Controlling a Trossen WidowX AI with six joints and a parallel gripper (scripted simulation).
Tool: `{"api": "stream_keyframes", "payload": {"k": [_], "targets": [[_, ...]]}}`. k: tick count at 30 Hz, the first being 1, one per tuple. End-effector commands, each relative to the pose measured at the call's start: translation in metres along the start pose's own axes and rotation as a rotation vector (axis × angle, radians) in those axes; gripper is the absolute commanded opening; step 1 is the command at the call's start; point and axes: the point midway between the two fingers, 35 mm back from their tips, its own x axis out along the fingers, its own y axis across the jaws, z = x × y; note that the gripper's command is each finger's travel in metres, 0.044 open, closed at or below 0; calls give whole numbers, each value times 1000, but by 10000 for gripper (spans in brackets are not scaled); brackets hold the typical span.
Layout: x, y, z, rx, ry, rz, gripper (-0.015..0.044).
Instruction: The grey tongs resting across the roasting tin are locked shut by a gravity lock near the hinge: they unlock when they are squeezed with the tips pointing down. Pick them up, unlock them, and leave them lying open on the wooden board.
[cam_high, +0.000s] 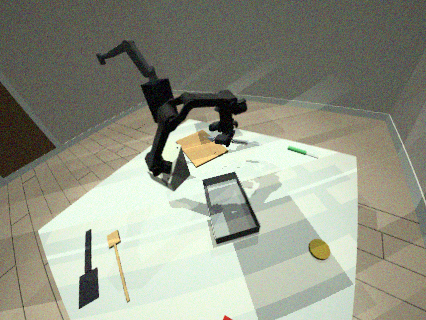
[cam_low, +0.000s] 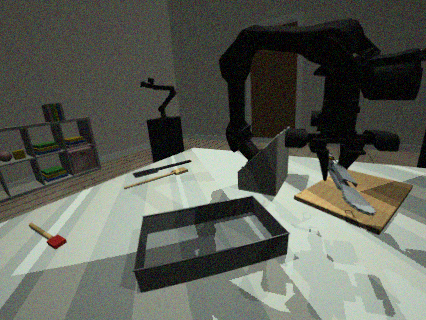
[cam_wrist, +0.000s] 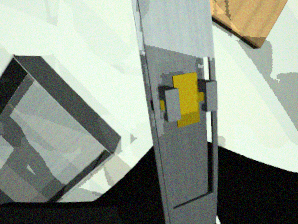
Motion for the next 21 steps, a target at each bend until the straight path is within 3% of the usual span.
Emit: {"api": "stream_keyframes", "payload": {"k": [1, 21], "targets": [[-3, -2, -1, -27, 2, -8, -150], [-26, -83, 90, 209, 7, -54, -150]]}}
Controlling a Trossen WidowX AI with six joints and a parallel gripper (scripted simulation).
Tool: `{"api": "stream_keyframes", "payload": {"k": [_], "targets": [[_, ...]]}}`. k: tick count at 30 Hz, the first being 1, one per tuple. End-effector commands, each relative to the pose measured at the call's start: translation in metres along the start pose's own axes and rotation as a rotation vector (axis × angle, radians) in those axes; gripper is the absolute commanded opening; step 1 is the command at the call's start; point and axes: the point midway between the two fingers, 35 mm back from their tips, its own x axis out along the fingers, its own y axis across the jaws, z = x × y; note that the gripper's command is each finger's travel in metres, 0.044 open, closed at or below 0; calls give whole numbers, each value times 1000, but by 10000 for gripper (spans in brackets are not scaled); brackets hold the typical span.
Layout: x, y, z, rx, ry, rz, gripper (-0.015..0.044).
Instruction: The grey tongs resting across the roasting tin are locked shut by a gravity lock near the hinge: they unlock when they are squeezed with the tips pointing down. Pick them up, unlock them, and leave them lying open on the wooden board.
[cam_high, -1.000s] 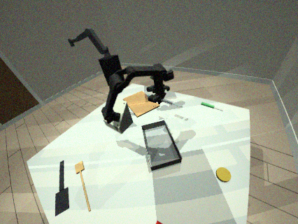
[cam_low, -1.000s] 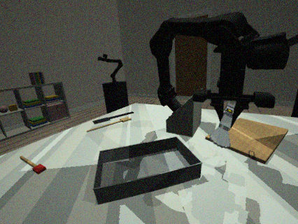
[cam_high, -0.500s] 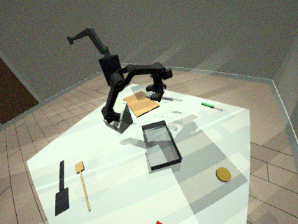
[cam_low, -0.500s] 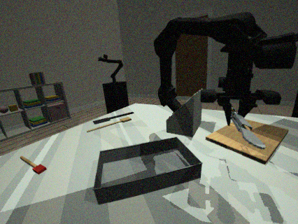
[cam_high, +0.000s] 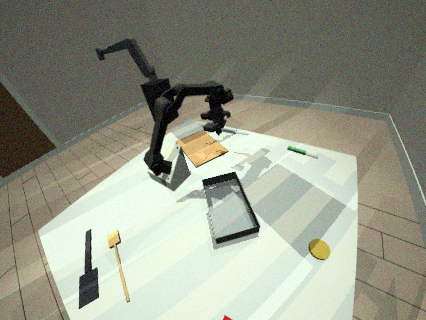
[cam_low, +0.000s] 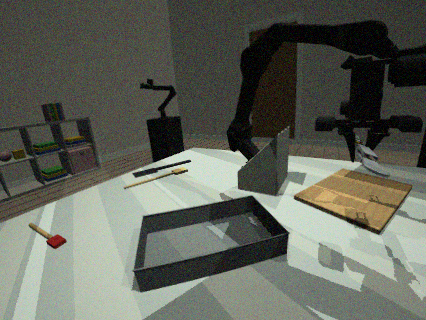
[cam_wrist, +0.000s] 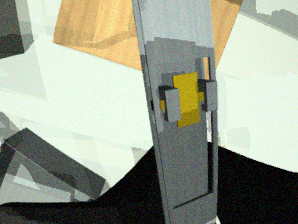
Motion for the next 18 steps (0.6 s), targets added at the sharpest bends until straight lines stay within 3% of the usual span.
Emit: {"api": "stream_keyframes", "payload": {"k": [1, 18], "targets": [[-5, -13, 25, 58, -4, -14, -150], [-2, -45, 146, 302, -19, -7, -150]]}}
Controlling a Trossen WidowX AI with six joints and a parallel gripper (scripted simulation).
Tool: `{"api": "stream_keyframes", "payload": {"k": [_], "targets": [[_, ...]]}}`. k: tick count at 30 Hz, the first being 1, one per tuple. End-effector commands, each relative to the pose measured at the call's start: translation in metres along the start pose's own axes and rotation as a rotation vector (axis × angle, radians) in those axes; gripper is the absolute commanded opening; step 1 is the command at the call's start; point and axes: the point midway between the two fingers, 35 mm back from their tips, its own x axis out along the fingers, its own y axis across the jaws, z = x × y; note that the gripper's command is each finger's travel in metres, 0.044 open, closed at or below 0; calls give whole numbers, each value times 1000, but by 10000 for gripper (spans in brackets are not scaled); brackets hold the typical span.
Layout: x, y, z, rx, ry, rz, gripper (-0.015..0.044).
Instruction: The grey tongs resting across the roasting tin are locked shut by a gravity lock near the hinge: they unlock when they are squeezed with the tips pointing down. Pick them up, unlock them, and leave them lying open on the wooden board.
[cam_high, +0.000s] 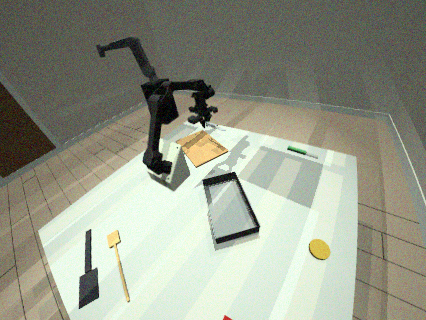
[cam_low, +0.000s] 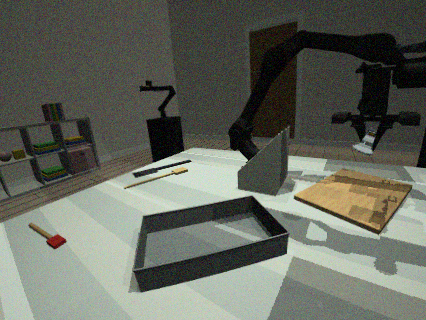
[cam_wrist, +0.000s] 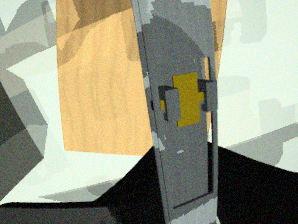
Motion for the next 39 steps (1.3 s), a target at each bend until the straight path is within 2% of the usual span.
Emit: {"api": "stream_keyframes", "payload": {"k": [1, 11, 22, 39], "targets": [[1, 2, 28, 59, -5, 0, -150], [14, 17, 91, 191, -2, 25, -150], [15, 17, 95, 201, -17, 28, -150], [10, 9, 91, 241, -499, 30, -150]]}}
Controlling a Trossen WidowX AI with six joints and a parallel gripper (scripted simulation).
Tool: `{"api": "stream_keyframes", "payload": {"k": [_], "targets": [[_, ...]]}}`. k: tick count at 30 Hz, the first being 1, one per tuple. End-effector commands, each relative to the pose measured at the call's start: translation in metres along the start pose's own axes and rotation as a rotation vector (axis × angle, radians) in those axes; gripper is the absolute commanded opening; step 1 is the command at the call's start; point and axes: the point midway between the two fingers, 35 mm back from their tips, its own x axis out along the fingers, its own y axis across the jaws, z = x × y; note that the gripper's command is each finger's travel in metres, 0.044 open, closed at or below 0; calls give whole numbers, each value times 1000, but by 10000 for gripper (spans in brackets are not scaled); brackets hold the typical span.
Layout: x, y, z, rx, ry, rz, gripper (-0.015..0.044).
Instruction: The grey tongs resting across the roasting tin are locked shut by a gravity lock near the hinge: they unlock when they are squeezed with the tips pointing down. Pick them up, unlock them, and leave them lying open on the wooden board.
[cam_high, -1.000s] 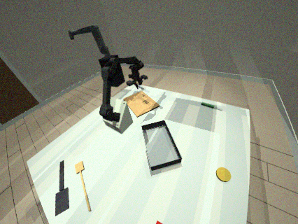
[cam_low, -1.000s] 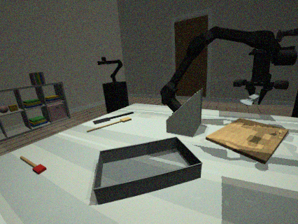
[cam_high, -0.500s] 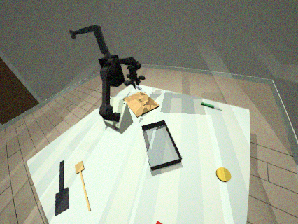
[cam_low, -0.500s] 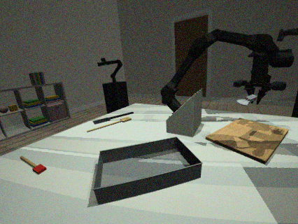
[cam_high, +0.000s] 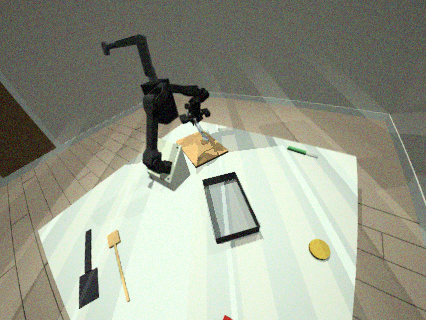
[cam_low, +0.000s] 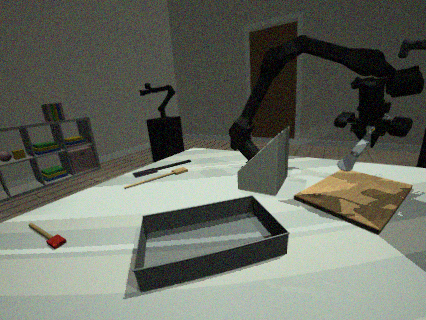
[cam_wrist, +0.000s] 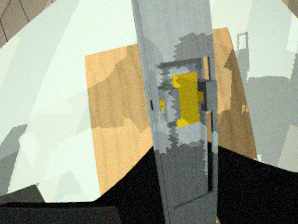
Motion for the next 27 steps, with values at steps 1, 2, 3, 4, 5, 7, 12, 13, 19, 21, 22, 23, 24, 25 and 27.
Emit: {"api": "stream_keyframes", "payload": {"k": [1, 2, 3, 4, 5, 7, 12, 13, 19, 21, 22, 23, 24, 25, 27], "targets": [[-5, 0, 1, -4, -120, 6, -150], [-7, 0, 1, -3, -150, 8, -150], [-8, -1, 1, -3, -180, 9, -150], [-9, -1, 0, -4, -210, 10, -150], [-11, -1, 0, -4, -237, 9, -150], [-14, -1, 0, -5, -297, 10, -150], [-24, 0, -2, -13, -445, 7, -150], [-26, 0, -3, -16, -475, 6, -150], [-41, 3, -8, -34, -650, -6, -150], [-46, 5, -10, -42, -708, -11, -150], [-49, 6, -11, -46, -737, -14, -150], [-52, 7, -12, -51, -765, -18, -150], [-54, 8, -13, -55, -789, -21, -150], [-56, 8, -14, -57, -803, -23, -150], [-56, 9, -14, -58, -807, -23, -150]]}}
